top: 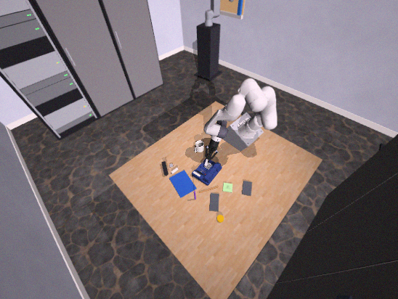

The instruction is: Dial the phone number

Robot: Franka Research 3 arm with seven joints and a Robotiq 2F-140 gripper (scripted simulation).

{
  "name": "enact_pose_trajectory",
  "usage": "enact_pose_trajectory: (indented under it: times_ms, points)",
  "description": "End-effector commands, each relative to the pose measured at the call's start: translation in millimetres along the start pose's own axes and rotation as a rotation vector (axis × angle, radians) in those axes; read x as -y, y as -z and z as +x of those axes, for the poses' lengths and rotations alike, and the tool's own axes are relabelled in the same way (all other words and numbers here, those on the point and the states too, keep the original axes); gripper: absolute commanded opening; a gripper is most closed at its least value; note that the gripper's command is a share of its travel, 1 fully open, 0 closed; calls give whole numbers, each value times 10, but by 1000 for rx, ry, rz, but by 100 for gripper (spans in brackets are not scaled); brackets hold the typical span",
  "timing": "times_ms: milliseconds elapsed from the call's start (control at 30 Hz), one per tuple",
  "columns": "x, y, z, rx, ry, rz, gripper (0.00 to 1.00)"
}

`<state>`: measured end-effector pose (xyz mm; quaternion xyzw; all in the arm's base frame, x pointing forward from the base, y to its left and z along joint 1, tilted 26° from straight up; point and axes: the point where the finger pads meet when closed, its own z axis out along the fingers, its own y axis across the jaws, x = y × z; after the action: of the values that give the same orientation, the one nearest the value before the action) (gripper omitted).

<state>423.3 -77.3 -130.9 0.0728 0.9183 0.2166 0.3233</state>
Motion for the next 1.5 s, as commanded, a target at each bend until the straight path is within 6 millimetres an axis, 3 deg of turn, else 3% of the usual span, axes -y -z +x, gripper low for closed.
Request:
enact_pose_trajectory:
  times_ms: [0, 900, 1467]
  points:
    - [7, -11, -4, 2, 6, 1, 0]
    - [-11, 85, -54, 2, 6, 1, 0]
    - [-162, 153, 45, 2, 6, 1, 0]
